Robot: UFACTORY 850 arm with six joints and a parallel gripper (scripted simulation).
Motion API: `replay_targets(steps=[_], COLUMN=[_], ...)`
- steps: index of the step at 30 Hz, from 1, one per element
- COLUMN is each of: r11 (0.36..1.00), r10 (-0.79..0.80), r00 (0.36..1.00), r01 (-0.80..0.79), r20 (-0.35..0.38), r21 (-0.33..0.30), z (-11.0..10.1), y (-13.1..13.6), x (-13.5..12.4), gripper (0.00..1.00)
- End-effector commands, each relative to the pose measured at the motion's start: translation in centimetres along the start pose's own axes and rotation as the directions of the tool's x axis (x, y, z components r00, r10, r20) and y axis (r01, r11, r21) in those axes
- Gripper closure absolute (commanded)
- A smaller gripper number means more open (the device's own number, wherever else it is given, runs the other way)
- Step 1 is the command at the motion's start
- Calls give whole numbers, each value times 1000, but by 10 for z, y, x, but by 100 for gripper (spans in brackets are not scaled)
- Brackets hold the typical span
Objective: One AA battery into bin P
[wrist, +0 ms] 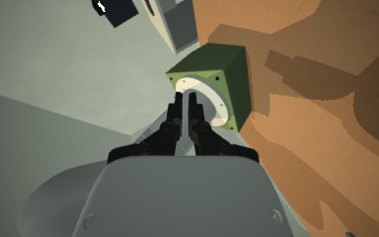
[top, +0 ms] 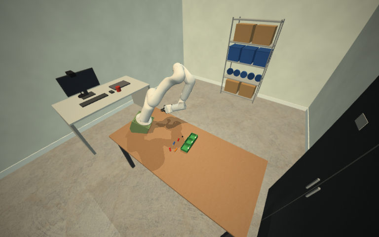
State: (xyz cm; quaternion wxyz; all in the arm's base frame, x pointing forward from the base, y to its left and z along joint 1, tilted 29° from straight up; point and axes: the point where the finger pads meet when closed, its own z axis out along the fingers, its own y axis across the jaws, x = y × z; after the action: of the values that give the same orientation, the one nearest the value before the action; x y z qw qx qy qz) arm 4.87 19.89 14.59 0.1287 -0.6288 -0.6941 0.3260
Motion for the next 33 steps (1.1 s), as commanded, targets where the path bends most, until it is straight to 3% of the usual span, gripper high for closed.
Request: replay_targets(steps=[1,3,6,10,13,17,20,25,28,33], r11=[997,997,989,988,973,971,948,946,912,912], r10=[68,68,139,144,211,217,282,286,349,349], r00=[992,992,968,966,927,922,867,862,788,787], r01=[-70,-70,-147,-153,-230,-238,-318,-324,-410,-411], r20=[-108,-108,-208,-216,-310,-320,-411,-418,-508,-508], r21=[-13,-13,-23,-23,-26,-26,-22,-22,-10,-10], z=[-19,-19,-37,-40,-59,-62,-81,-85,-103,-109], y=[17,17,33,36,52,56,72,77,92,97], x=[6,6,8,8,6,6,1,0,-9,-11], gripper=[93,93,93,93,93,93,93,93,93,93])
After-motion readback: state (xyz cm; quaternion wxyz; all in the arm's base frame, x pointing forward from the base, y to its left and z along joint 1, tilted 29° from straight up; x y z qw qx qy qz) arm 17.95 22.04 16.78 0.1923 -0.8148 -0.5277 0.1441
